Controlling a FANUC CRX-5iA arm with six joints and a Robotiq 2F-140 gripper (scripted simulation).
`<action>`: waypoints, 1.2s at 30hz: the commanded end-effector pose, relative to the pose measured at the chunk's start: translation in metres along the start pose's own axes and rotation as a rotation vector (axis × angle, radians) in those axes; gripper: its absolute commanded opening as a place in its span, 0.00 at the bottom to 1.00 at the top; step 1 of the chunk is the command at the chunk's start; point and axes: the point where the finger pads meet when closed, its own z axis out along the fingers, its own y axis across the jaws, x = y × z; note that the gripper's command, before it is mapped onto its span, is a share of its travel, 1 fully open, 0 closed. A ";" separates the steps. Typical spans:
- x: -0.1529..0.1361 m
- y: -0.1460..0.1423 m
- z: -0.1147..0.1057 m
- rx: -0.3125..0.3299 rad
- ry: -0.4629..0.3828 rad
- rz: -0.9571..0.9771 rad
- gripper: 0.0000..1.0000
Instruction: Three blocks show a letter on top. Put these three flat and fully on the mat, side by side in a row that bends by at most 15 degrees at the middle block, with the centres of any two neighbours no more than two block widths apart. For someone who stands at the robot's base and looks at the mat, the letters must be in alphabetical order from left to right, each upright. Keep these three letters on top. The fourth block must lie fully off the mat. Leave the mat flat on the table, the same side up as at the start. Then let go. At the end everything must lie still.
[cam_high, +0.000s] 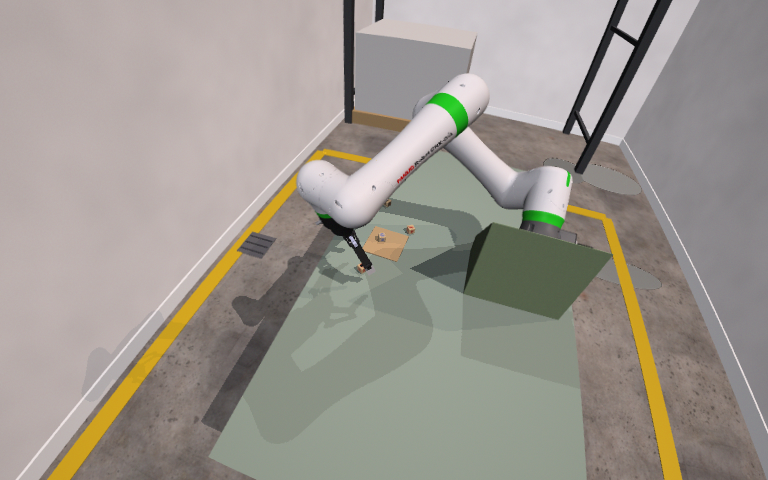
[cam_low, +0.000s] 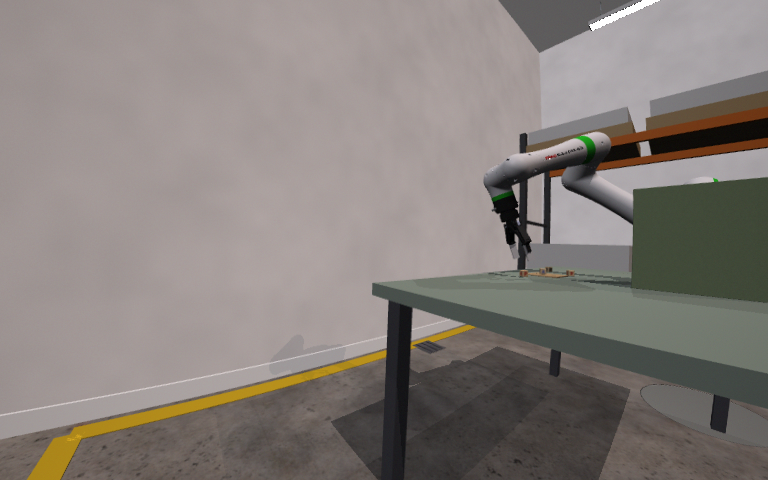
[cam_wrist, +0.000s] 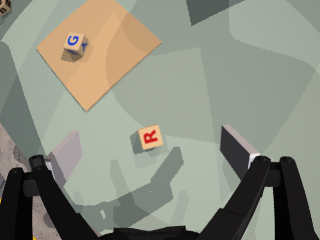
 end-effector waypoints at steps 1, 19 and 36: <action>0.000 0.000 -0.001 -0.001 -0.001 -0.004 1.00; 0.023 -0.026 -0.026 -0.092 -0.061 -0.234 1.00; 0.061 -0.061 -0.060 -0.184 -0.198 -0.568 1.00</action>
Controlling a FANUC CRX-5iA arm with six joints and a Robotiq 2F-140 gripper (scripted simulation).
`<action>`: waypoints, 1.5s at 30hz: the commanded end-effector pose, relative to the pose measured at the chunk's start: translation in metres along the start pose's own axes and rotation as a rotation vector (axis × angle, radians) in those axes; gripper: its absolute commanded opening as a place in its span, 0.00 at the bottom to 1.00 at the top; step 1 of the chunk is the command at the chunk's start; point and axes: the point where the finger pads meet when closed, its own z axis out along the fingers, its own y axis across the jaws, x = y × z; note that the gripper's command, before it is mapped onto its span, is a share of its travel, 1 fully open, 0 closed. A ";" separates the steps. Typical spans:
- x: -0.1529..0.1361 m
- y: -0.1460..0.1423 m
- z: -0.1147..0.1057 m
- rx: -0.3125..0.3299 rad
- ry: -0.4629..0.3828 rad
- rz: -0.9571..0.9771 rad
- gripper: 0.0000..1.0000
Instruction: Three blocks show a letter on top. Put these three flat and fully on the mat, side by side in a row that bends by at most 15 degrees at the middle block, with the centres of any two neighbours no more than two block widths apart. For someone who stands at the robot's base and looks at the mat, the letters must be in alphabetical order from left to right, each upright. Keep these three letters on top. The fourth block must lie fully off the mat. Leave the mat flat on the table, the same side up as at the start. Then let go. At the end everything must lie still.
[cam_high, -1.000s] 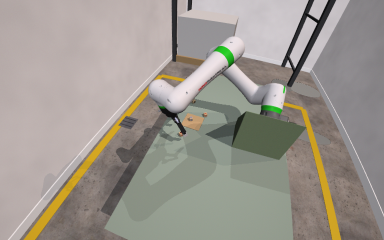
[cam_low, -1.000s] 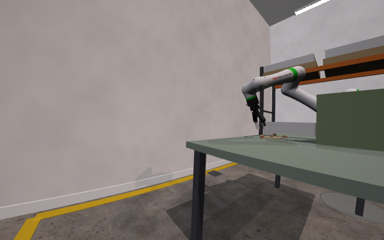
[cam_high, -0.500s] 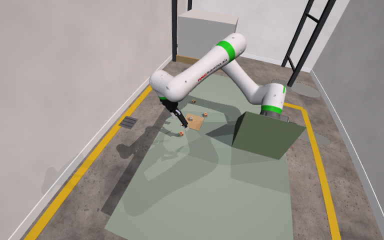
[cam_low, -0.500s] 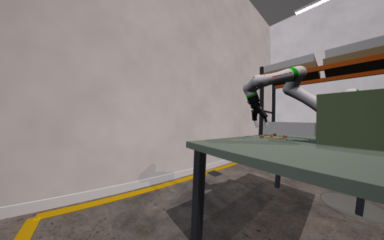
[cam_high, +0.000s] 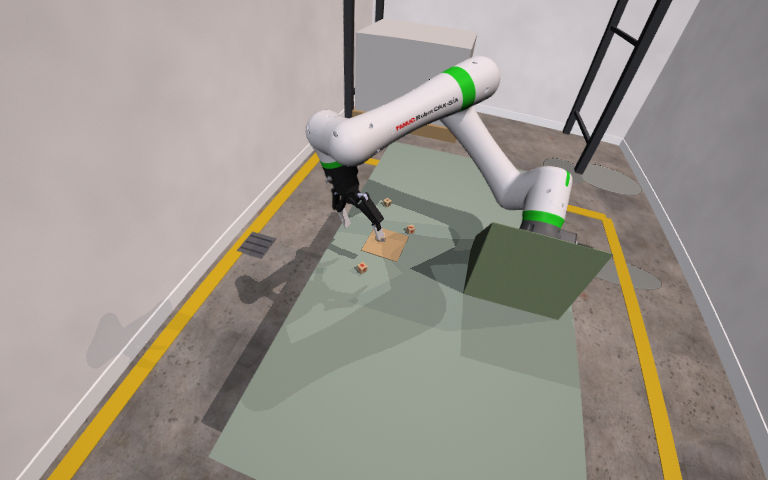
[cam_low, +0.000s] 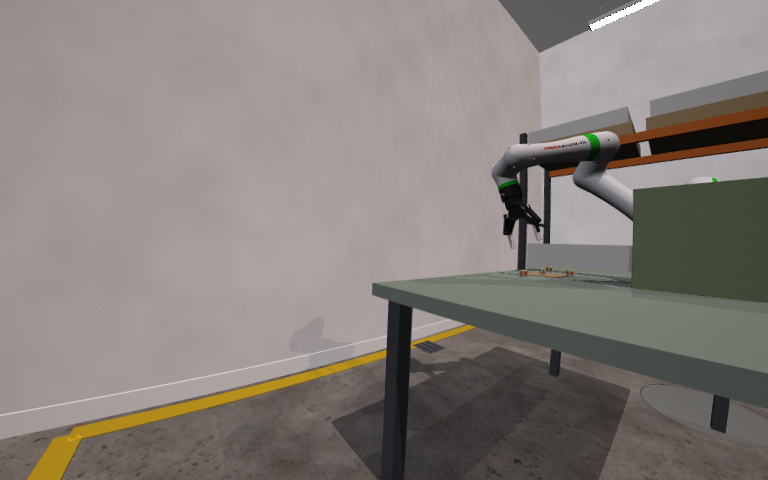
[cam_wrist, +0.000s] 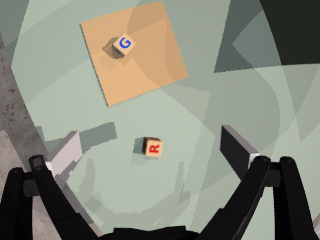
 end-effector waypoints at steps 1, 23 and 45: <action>0.015 -0.003 -0.016 -0.029 -0.052 -0.126 1.00; 0.070 -0.010 -0.065 -0.037 -0.250 -0.538 1.00; 0.136 -0.011 -0.117 0.092 -0.474 -0.992 1.00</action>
